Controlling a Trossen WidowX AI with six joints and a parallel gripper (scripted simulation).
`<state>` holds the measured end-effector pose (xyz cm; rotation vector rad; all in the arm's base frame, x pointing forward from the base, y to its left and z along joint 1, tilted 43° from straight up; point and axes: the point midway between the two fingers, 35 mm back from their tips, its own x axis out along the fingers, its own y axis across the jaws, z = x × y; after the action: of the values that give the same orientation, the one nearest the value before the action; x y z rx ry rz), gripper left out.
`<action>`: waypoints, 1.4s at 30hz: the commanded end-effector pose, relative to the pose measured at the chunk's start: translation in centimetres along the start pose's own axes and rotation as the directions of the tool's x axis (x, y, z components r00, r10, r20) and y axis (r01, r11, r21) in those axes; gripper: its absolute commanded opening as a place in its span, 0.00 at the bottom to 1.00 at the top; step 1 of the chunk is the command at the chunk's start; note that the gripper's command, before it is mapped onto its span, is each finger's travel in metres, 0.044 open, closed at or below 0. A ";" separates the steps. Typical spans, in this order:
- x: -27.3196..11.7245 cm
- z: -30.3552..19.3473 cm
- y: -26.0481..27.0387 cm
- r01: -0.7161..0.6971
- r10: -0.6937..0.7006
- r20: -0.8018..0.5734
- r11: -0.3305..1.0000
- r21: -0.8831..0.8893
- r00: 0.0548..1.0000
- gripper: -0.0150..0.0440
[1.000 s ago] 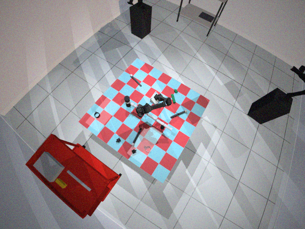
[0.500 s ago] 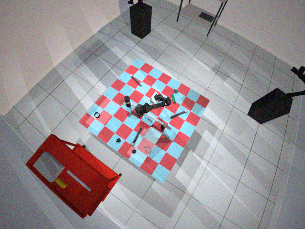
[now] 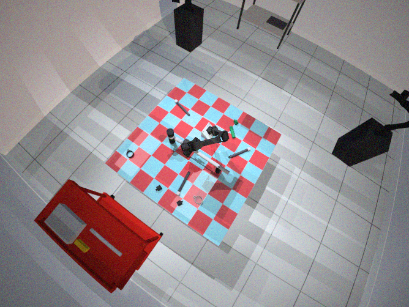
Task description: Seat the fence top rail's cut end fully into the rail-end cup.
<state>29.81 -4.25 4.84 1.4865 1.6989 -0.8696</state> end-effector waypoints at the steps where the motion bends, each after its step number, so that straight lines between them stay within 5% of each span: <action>1: -0.4 0.6 0.2 -0.015 0.014 0.016 1.000 0.005 1.000 0.25; 42: -0.1 2.3 0.3 -0.015 0.015 0.017 1.000 0.004 1.000 0.25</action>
<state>30.06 -5.52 3.73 1.4876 1.6977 -0.8691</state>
